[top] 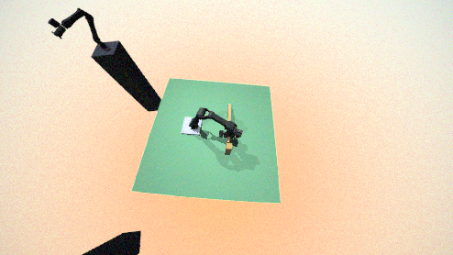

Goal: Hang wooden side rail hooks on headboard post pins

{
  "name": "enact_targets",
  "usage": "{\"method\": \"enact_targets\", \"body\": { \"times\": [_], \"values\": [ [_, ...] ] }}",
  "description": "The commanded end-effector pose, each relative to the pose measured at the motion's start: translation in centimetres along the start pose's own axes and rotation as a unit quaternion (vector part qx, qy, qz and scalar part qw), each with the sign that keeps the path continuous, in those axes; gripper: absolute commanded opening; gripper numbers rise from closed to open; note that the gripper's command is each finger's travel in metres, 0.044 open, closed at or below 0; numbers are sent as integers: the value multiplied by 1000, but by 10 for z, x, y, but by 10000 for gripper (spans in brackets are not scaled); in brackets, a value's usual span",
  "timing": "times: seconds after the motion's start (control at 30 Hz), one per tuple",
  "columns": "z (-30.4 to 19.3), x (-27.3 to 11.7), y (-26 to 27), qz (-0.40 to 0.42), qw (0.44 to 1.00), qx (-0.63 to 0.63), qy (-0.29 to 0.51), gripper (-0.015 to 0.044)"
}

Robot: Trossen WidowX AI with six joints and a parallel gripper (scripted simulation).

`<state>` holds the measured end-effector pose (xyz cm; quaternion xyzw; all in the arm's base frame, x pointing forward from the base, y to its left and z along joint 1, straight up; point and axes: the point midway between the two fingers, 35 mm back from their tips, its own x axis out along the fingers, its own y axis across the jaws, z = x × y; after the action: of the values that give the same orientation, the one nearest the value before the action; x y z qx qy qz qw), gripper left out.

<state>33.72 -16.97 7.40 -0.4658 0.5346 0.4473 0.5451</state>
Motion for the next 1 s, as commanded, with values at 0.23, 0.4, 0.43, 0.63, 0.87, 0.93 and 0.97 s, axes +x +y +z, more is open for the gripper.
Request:
{"method": "enact_targets", "body": {
  "times": [0.23,0.4,0.43,0.63,0.87,0.93,0.97],
  "values": [
    [-3,-2,-3,-4,1000,-2,3,0],
    [-3,-3,-4,-4,1000,-2,3,0],
    [-3,-3,-4,-4,1000,-2,3,0],
    [-4,-3,-3,-4,1000,-2,3,0],
    [-5,-3,-3,-4,1000,-2,3,0],
    [-5,-3,-3,-4,1000,-2,3,0],
    [-5,-3,-3,-4,1000,-2,3,0]
  ]
}}
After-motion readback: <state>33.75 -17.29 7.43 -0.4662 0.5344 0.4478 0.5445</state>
